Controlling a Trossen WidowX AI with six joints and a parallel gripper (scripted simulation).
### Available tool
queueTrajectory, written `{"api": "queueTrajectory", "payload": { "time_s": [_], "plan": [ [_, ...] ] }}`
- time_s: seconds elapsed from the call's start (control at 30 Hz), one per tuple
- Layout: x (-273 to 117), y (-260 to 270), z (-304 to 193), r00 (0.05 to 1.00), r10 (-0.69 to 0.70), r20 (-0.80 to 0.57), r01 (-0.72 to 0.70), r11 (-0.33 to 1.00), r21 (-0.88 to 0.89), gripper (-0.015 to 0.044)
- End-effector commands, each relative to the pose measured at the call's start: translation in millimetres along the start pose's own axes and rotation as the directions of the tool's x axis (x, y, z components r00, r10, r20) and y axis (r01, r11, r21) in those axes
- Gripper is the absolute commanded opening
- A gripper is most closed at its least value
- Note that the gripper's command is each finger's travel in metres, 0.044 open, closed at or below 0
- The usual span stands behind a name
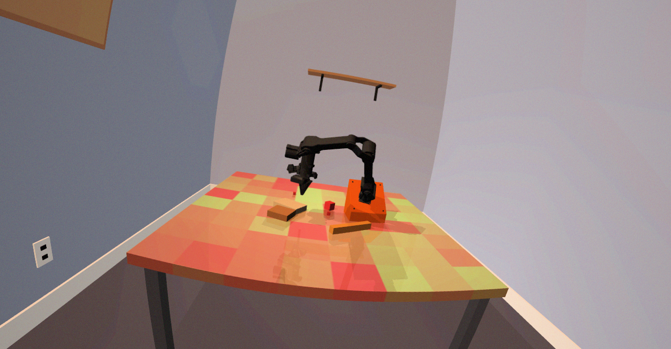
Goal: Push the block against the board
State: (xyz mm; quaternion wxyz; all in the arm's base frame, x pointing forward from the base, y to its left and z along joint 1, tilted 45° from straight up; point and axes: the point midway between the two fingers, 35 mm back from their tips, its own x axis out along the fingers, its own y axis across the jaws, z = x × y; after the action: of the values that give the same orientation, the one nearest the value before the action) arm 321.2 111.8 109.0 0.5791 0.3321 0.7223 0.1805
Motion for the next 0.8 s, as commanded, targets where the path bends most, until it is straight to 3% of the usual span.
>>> {"api": "queueTrajectory", "payload": {
  "time_s": [0.0, 0.13, 0.33, 0.47, 0.77],
  "plan": [
    [30.0, -46.2, 4.2, 1.000, -0.008, -0.021, 0.010, 0.994, 0.105, 0.0000],
    [59.2, -89.9, -0.1, 1.000, -0.009, -0.022, 0.013, 0.982, 0.186, 0.0000],
    [63.7, -91.9, -0.4, 1.000, -0.009, -0.022, 0.013, 0.982, 0.190, 0.0000],
    [112.7, -91.8, -2.0, 1.000, -0.006, -0.023, 0.011, 0.982, 0.190, 0.0000],
    [115.6, -92.1, 1.6, 1.000, -0.006, -0.023, 0.010, 0.982, 0.190, 0.0000]
  ]
}}
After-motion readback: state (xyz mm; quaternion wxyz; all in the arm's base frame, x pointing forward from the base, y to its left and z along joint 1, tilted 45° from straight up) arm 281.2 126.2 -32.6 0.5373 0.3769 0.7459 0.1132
